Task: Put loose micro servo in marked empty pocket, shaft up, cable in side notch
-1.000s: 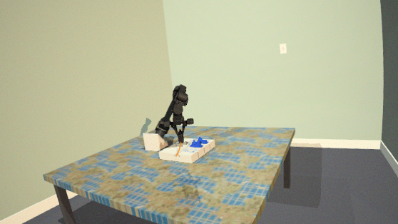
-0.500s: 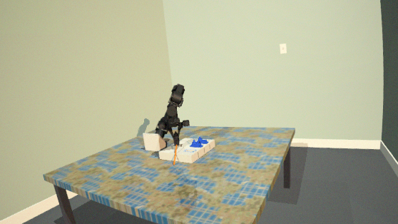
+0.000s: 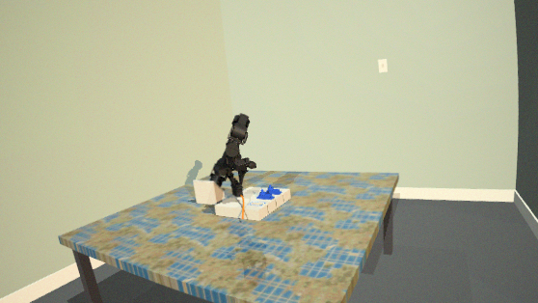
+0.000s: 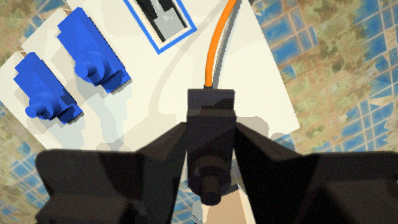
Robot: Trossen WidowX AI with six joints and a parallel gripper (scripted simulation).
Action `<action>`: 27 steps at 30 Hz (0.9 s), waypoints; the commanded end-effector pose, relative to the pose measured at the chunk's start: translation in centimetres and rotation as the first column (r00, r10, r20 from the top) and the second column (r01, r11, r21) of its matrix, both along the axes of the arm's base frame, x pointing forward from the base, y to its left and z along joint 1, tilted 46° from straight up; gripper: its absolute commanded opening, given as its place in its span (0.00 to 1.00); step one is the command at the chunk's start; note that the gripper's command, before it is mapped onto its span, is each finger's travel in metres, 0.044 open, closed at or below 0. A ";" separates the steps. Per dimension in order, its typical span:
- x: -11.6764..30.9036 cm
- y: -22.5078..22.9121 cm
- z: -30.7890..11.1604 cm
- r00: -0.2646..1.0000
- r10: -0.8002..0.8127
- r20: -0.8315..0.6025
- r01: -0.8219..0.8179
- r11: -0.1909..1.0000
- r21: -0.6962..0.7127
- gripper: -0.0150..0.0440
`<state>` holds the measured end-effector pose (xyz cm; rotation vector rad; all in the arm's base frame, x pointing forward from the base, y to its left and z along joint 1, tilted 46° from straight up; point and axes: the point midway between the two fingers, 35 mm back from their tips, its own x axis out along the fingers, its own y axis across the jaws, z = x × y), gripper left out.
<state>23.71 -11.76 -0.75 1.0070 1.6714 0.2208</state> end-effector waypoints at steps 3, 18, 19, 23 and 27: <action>0.0 -0.2 0.0 0.979 0.144 0.146 -0.143 0.990 -0.012 0.25; 0.1 -0.2 0.0 0.877 0.338 0.342 -0.340 0.939 -0.058 0.25; 0.2 -0.2 0.0 0.877 0.338 0.342 -0.340 0.939 -0.058 0.25; 1.4 -0.2 0.0 0.877 0.338 0.342 -0.340 0.939 -0.058 0.25; 3.0 -0.1 0.0 0.876 0.338 0.343 -0.340 0.939 -0.058 0.25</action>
